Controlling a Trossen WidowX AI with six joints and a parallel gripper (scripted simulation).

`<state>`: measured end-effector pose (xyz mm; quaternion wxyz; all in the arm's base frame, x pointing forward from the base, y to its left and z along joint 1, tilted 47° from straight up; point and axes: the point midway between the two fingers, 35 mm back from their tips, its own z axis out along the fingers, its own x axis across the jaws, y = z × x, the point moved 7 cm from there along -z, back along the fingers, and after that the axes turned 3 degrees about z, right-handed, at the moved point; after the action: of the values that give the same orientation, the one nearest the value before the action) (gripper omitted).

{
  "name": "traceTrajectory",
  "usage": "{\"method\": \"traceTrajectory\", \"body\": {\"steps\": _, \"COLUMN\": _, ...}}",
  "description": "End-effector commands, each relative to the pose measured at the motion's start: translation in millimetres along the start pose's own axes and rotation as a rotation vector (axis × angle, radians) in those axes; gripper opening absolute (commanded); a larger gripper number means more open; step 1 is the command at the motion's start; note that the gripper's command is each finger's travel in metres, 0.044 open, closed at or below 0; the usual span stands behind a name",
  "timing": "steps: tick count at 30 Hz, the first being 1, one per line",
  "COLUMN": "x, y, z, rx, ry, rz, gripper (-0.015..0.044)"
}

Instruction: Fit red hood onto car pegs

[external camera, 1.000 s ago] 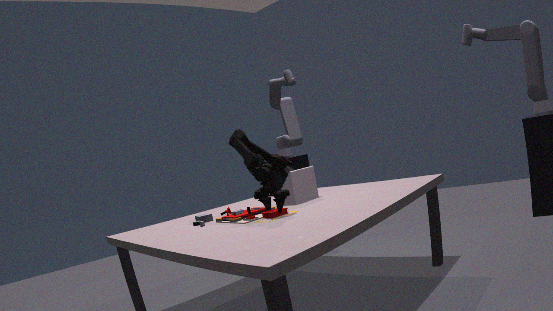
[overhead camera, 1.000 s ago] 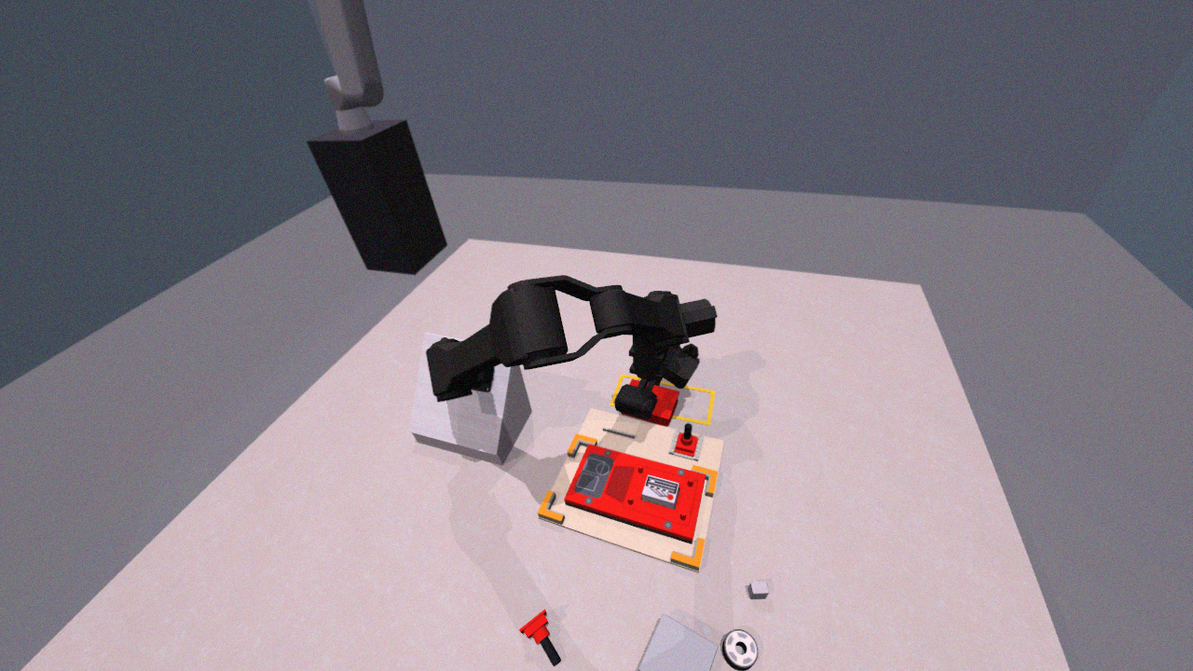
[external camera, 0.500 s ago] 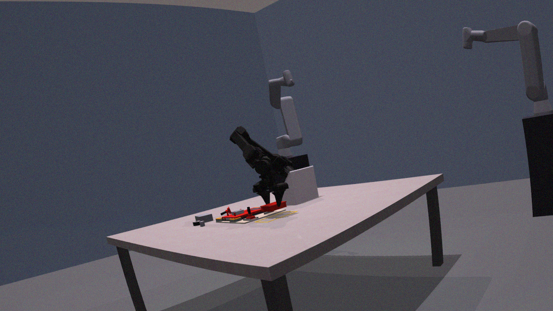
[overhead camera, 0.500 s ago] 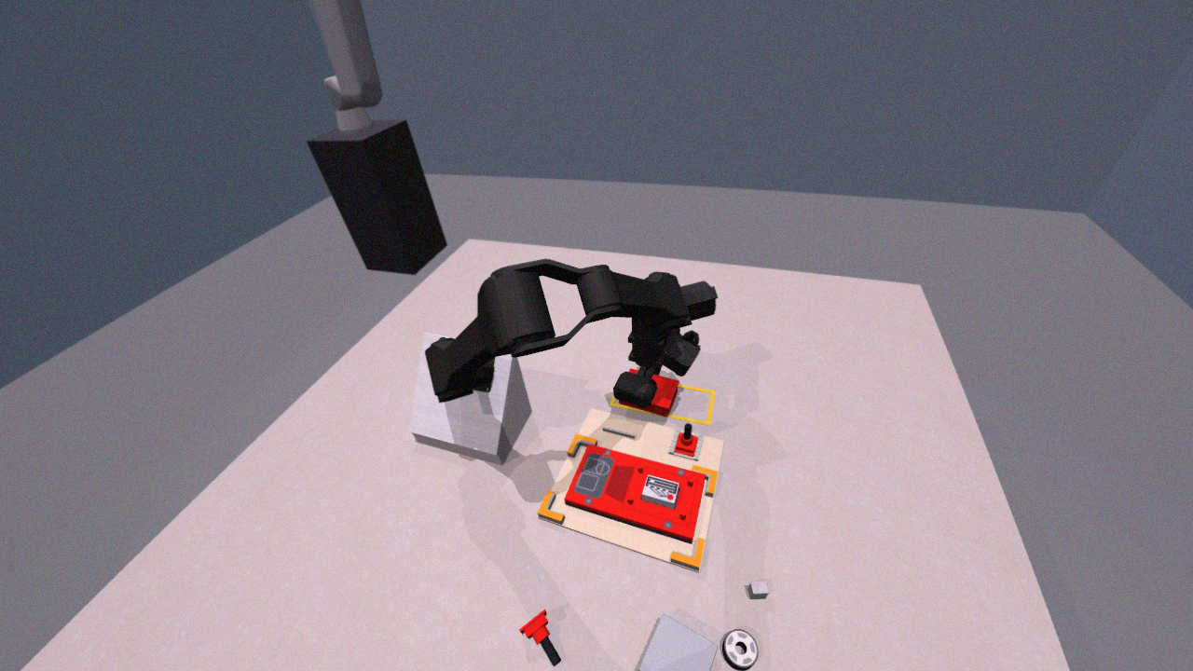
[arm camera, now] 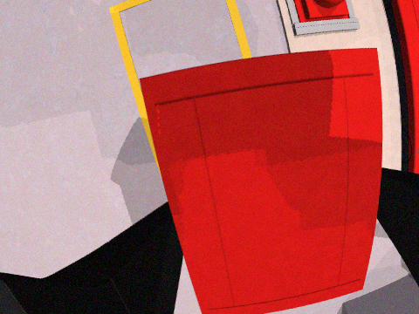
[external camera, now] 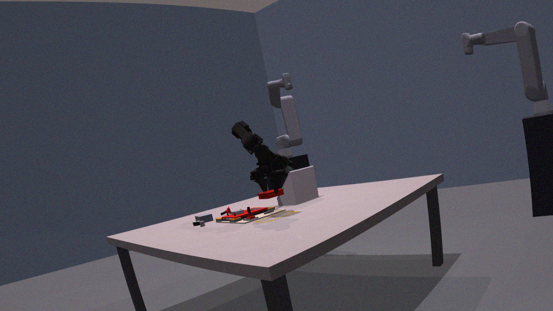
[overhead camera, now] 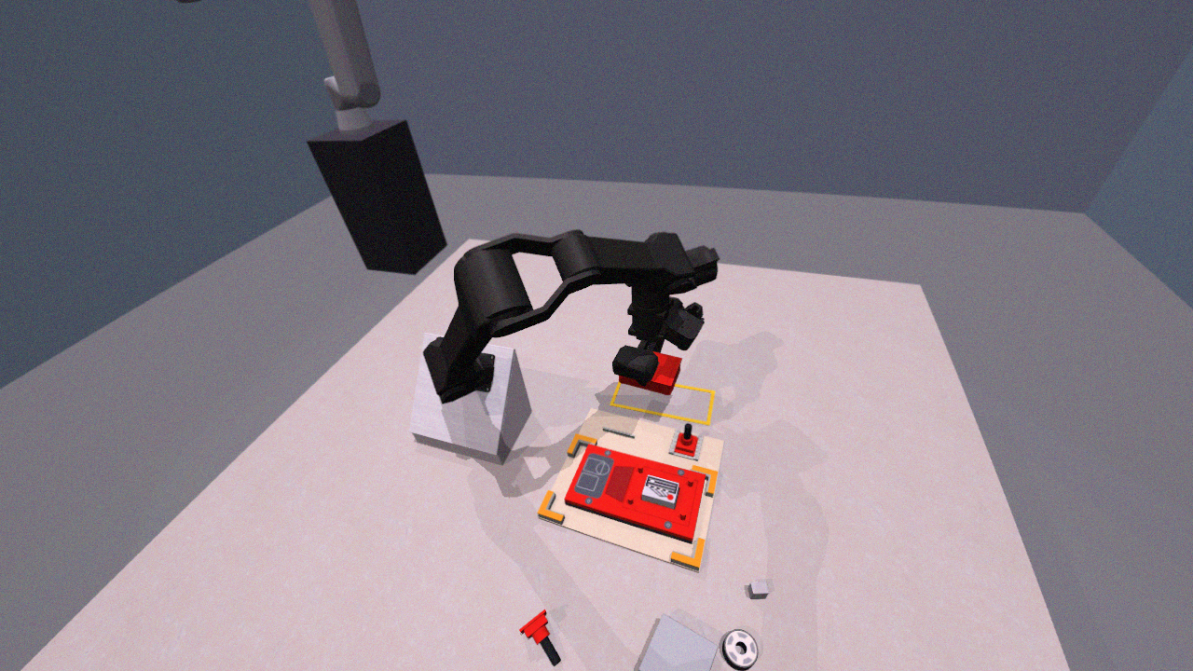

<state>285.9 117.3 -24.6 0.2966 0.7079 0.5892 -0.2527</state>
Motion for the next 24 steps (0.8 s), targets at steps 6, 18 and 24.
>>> {"method": "traceTrajectory", "body": {"steps": 6, "x": -1, "y": 1, "z": -8, "rx": 0.000, "ry": 0.002, "rz": -0.001, "gripper": 0.0000}}
{"method": "traceTrajectory", "body": {"steps": 18, "x": -61, "y": 44, "z": -12, "rx": 0.009, "ry": 0.025, "rz": -0.040, "gripper": 0.0000}}
{"method": "traceTrajectory", "body": {"steps": 24, "x": -101, "y": 65, "z": -12, "rx": 0.003, "ry": 0.019, "rz": -0.048, "gripper": 0.0000}}
